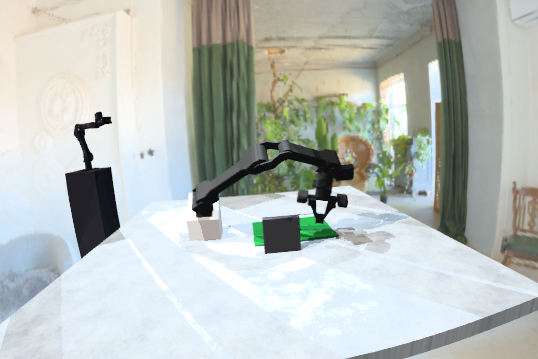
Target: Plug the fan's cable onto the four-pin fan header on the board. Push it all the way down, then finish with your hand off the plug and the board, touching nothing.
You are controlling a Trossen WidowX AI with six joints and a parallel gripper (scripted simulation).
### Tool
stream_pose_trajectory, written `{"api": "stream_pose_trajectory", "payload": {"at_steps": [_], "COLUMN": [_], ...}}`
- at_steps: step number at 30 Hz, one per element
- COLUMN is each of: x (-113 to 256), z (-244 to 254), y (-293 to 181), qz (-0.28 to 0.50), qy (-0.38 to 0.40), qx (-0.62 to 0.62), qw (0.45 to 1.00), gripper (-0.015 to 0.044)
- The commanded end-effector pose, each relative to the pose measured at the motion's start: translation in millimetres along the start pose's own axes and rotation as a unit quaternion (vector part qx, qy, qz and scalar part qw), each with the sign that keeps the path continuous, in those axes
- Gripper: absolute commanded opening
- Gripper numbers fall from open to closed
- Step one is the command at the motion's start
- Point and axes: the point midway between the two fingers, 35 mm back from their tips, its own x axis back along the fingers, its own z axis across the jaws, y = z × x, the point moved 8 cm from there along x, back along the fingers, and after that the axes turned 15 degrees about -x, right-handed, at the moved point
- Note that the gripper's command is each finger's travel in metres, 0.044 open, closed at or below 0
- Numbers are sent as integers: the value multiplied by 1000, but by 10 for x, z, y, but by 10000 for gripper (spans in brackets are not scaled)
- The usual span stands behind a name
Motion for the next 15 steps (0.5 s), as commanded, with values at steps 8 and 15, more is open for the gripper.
{"api": "stream_pose_trajectory", "payload": {"at_steps": [8, 15], "x": [-72, -130], "z": [-46, -74], "y": [-117, -191], "qz": [-62, -104], "qy": [40, 63], "qx": [6, 10], "qw": [997, 993], "gripper": [0, 0]}}
